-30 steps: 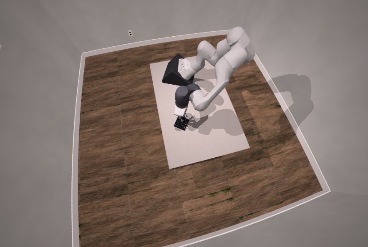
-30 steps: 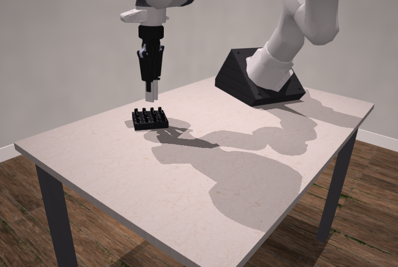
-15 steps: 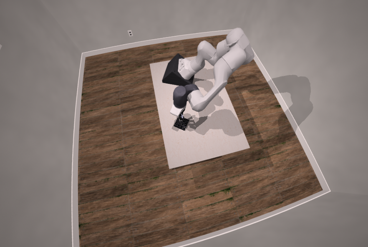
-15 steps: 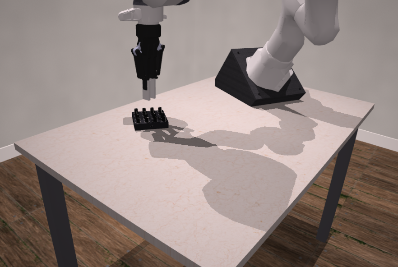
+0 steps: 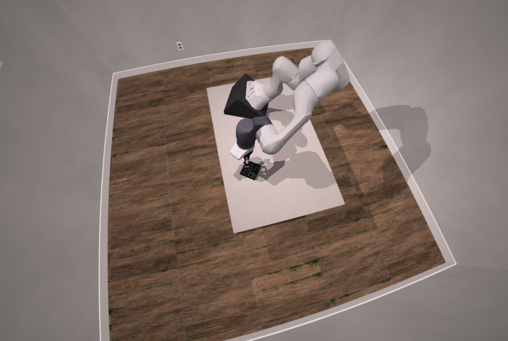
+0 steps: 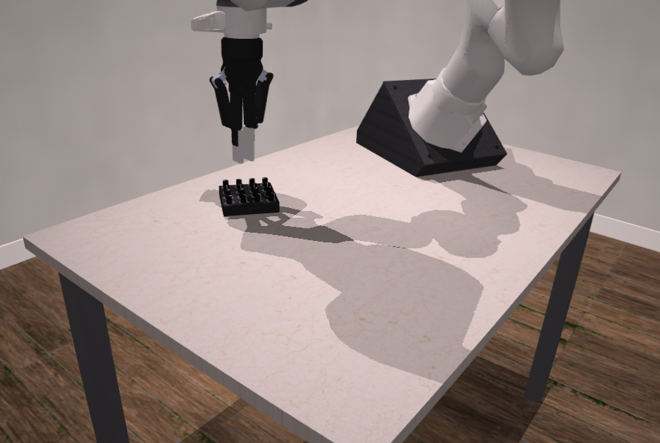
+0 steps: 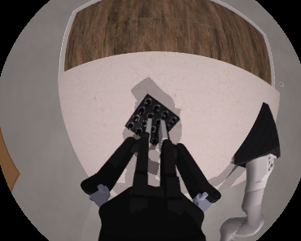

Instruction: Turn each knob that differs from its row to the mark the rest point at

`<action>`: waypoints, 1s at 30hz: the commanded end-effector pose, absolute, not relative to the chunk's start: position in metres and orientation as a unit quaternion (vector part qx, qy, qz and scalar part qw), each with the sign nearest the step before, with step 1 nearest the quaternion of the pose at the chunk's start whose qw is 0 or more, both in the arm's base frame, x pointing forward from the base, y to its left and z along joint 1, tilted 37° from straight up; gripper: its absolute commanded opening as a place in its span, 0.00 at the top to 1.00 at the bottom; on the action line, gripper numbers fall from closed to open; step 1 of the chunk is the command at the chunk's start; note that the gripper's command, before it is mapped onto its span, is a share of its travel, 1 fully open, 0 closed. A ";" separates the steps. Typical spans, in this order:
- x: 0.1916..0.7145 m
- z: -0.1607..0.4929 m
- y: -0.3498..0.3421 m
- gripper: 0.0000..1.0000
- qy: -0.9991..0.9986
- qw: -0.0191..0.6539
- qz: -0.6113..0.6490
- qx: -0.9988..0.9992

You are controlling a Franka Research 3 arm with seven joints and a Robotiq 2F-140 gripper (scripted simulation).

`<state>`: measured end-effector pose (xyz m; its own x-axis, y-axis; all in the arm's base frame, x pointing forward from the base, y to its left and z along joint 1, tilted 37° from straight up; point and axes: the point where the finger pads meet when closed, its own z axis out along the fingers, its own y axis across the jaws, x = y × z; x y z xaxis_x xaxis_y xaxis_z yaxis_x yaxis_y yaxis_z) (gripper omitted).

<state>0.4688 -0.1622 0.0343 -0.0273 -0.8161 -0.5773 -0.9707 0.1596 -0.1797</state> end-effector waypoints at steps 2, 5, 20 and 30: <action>0.469 0.033 -0.164 0.88 0.755 0.275 0.162 -0.573; 0.469 0.032 -0.166 0.88 0.768 0.271 0.168 -0.556; 0.467 0.026 -0.179 0.88 0.825 0.249 0.197 -0.467; 0.467 0.026 -0.179 0.88 0.826 0.249 0.198 -0.465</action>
